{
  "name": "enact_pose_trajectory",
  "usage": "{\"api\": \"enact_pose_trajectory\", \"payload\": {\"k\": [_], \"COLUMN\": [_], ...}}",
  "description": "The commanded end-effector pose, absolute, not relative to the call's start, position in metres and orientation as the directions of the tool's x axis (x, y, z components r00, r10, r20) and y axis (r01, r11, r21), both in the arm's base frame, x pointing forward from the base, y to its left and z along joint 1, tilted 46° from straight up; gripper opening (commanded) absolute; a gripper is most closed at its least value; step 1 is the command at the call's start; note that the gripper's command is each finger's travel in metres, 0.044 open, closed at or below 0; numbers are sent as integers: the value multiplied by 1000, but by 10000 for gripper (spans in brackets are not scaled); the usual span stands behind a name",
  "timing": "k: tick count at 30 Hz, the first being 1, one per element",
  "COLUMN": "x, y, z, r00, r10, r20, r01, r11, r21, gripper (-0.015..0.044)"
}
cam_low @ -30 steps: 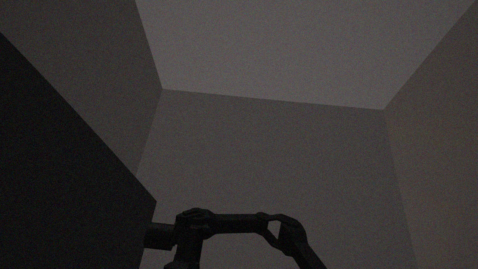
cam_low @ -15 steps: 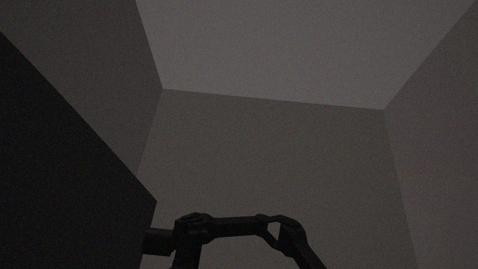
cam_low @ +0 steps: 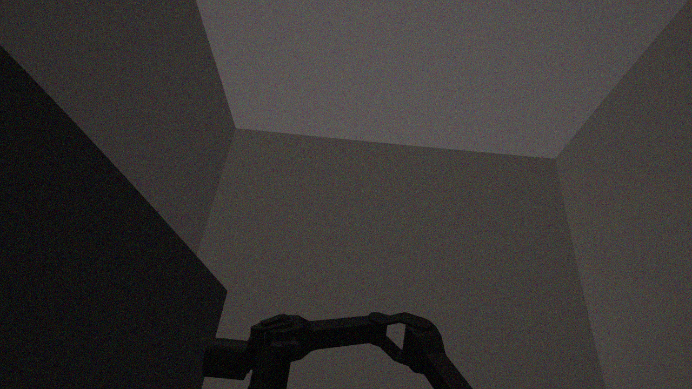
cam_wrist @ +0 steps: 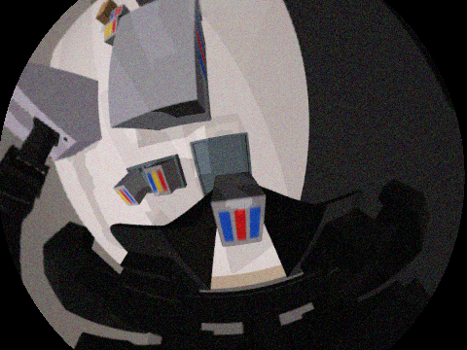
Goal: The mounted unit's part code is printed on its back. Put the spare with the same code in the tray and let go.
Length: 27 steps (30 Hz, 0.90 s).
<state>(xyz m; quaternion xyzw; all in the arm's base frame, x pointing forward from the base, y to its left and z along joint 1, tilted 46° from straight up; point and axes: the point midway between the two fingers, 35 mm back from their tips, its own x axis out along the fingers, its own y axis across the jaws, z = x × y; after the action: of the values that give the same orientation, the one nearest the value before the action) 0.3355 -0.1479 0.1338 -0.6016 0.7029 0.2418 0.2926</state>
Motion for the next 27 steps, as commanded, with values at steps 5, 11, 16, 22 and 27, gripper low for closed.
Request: {"api": "enact_pose_trajectory", "payload": {"k": [5,11,16,22,27], "x": [334,333,333,332,331], "y": [-153,-157,-160,-163,-166], "z": [129,125,122,119,116], "r00": [-107,-107,-107,-107,-107], "r10": [-708,-708,-708,-709,-709], "r20": [-698,-698,-698,-698,-697], "r01": [-988,-988,-988,-988,-988], "r11": [157,157,157,157,157], "r21": [-7,-7,-8,-8,-8], "gripper": [0,0,0,0,0]}}
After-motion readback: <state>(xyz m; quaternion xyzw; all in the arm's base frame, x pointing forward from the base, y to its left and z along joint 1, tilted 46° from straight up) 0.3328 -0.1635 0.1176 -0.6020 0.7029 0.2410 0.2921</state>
